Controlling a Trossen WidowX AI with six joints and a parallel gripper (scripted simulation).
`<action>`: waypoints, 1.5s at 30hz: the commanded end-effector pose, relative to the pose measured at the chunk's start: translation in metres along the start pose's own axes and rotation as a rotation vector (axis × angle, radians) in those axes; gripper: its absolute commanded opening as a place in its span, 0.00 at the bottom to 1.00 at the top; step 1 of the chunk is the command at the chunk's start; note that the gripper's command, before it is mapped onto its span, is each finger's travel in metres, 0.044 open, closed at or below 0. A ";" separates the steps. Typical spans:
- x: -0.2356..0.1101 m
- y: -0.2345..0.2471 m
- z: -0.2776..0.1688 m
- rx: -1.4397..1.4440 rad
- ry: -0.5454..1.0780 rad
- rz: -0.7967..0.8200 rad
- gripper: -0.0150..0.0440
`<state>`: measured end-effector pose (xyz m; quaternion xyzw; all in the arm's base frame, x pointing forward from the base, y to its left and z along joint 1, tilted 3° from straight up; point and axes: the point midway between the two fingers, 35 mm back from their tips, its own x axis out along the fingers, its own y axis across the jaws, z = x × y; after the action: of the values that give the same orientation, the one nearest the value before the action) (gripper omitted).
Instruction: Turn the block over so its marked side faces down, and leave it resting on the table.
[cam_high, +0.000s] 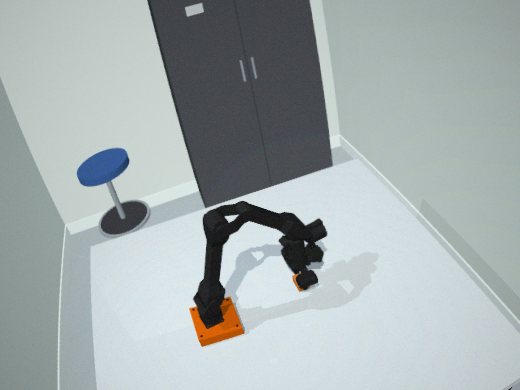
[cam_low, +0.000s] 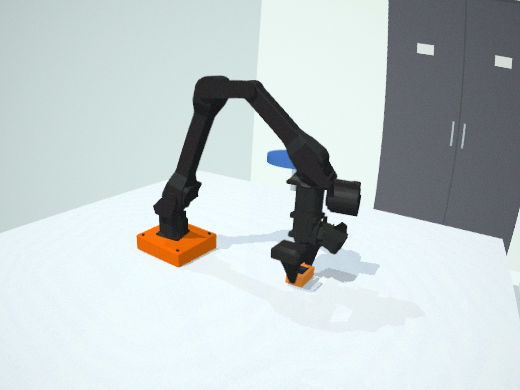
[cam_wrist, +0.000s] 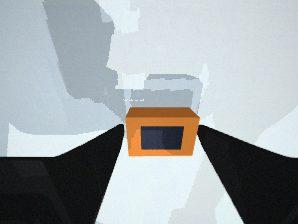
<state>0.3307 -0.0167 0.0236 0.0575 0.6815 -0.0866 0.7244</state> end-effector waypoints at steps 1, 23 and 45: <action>0.001 0.001 -0.001 -0.004 0.003 0.005 0.77; 0.000 0.001 -0.001 -0.004 0.003 0.005 0.48; -0.021 0.002 0.001 -0.013 -0.208 0.001 0.25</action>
<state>0.3317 -0.0136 0.0453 0.0484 0.6195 -0.0846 0.7790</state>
